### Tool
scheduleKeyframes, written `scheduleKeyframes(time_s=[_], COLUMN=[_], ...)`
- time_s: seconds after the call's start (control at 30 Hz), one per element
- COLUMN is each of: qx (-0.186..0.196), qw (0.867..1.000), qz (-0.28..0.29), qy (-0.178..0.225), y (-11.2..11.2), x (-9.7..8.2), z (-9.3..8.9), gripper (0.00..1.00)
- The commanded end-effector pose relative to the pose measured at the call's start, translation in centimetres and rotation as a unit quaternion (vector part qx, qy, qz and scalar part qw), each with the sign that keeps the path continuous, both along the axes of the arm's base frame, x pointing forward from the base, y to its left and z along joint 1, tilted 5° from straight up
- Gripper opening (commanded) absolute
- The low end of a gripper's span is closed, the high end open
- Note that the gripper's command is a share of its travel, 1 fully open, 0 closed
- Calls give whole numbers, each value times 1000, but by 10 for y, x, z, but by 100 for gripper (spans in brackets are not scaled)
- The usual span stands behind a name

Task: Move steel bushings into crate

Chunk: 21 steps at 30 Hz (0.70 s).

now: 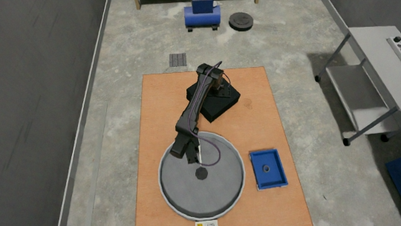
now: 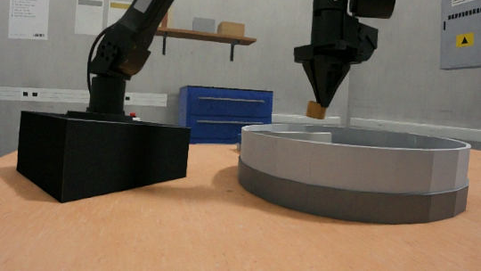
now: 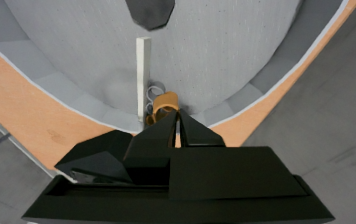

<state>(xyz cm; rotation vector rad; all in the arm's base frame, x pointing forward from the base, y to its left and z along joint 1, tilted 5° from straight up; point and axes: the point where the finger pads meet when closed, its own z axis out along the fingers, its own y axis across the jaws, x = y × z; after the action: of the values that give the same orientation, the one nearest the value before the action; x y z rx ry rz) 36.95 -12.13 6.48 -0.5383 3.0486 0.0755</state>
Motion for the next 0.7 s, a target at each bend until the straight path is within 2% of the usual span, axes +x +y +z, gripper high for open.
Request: scheduleKeyframes(time_s=[0.0, 0.1, 0.17, 0.4, 0.47, 0.67], qx=[-3, -1, 5, 5, 5, 5], qw=[999, 1000, 1000, 1000, 1000, 1000], qz=[-3, -3, 1, 1, 1, 1], qy=[-34, -31, -14, -13, -13, -13], y=[-6, -2, 5, 18, 18, 35], x=[10, 10, 13, 34, 34, 62], z=[23, 23, 10, 11, 11, 14], gripper=[0, 0, 0, 0, 0, 0])
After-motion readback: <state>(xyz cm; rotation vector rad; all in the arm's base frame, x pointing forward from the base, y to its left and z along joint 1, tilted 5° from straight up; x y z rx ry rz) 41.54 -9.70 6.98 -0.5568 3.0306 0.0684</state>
